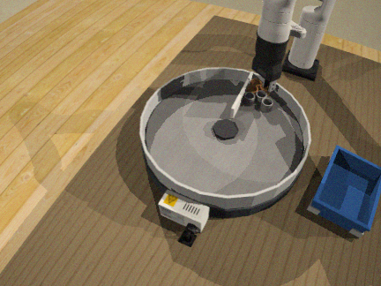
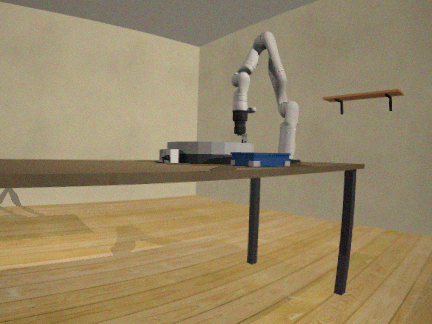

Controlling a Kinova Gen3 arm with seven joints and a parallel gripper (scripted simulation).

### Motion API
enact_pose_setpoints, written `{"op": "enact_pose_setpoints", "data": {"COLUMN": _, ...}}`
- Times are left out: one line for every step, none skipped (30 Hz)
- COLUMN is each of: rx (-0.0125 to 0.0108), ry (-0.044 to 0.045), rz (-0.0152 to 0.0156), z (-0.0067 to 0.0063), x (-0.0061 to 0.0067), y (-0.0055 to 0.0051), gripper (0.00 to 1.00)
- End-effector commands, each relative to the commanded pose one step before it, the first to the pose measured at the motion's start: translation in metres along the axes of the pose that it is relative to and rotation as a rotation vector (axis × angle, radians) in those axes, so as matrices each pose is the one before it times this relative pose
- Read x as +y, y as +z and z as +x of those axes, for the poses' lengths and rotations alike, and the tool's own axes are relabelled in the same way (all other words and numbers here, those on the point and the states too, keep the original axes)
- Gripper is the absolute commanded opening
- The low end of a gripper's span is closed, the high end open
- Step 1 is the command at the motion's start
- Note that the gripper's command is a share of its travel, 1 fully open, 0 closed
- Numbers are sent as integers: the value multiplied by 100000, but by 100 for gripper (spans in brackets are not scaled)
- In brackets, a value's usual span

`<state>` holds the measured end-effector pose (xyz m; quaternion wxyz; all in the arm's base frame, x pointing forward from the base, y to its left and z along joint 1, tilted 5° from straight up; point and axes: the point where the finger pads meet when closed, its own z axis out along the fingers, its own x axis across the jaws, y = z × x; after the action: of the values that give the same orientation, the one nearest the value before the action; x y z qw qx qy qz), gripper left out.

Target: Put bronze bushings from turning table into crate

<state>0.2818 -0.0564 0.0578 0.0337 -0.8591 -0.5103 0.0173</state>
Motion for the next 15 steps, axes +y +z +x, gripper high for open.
{"op": "enact_pose_setpoints", "data": {"rx": -76, "ry": -36, "rz": 289, "z": -12, "x": -82, "y": 177, "gripper": 40}}
{"op": "enact_pose_setpoints", "data": {"rx": 0, "ry": 0, "rz": 0, "z": 0, "x": 0, "y": 0, "gripper": 40}}
{"op": "enact_pose_setpoints", "data": {"rx": 0, "ry": 0, "rz": 0, "z": 0, "x": 0, "y": 0, "gripper": 40}}
{"op": "enact_pose_setpoints", "data": {"rx": 0, "ry": 0, "rz": 0, "z": 0, "x": 0, "y": 0, "gripper": 40}}
{"op": "enact_pose_setpoints", "data": {"rx": 0, "ry": 0, "rz": 0, "z": 0, "x": 0, "y": 0, "gripper": 40}}
{"op": "enact_pose_setpoints", "data": {"rx": 0, "ry": 0, "rz": 0, "z": 0, "x": 0, "y": 0, "gripper": 40}}
{"op": "enact_pose_setpoints", "data": {"rx": 0, "ry": 0, "rz": 0, "z": 0, "x": 0, "y": 0, "gripper": 40}}
{"op": "enact_pose_setpoints", "data": {"rx": 0, "ry": 0, "rz": 0, "z": 0, "x": 0, "y": 0, "gripper": 40}}
{"op": "enact_pose_setpoints", "data": {"rx": 0, "ry": 0, "rz": 0, "z": 0, "x": 0, "y": 0, "gripper": 40}}
{"op": "enact_pose_setpoints", "data": {"rx": 0, "ry": 0, "rz": 0, "z": 0, "x": 0, "y": 0, "gripper": 40}}
{"op": "enact_pose_setpoints", "data": {"rx": 0, "ry": 0, "rz": 0, "z": 0, "x": 0, "y": 0, "gripper": 40}}
{"op": "enact_pose_setpoints", "data": {"rx": 0, "ry": 0, "rz": 0, "z": 0, "x": 0, "y": 0, "gripper": 40}}
{"op": "enact_pose_setpoints", "data": {"rx": 3, "ry": 1, "rz": -12, "z": 0, "x": 2, "y": 86, "gripper": 40}}
{"op": "enact_pose_setpoints", "data": {"rx": 0, "ry": 0, "rz": 2, "z": 0, "x": 0, "y": 91, "gripper": 40}}
{"op": "enact_pose_setpoints", "data": {"rx": 0, "ry": 0, "rz": 2, "z": 0, "x": 0, "y": 91, "gripper": 40}}
